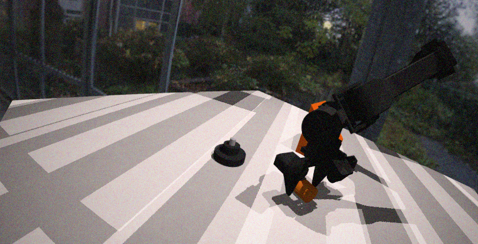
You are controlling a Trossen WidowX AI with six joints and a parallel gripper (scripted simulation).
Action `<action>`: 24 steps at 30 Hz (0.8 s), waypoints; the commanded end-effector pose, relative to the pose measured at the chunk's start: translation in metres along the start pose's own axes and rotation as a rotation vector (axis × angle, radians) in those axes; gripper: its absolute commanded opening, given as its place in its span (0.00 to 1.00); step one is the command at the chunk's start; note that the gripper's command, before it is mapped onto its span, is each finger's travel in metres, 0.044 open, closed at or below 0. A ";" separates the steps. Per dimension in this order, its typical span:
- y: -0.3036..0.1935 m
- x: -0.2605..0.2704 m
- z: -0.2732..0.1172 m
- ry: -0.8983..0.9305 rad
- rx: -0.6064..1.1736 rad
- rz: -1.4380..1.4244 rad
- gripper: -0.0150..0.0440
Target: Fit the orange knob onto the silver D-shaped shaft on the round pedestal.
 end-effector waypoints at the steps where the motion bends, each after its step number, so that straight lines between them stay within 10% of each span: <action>1: 0.000 0.000 0.000 0.000 0.000 -0.002 1.00; 24: 0.000 0.000 -0.060 -0.002 0.018 0.143 1.00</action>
Point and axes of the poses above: the point midway between the two fingers, 35 mm back from their tips, its own z axis out along the fingers, its own x axis across the jaws, y = z × x, the point moved 2 cm from there along -z, back along the fingers, and after that the axes turned 3 degrees about z, right-handed, at the moved point
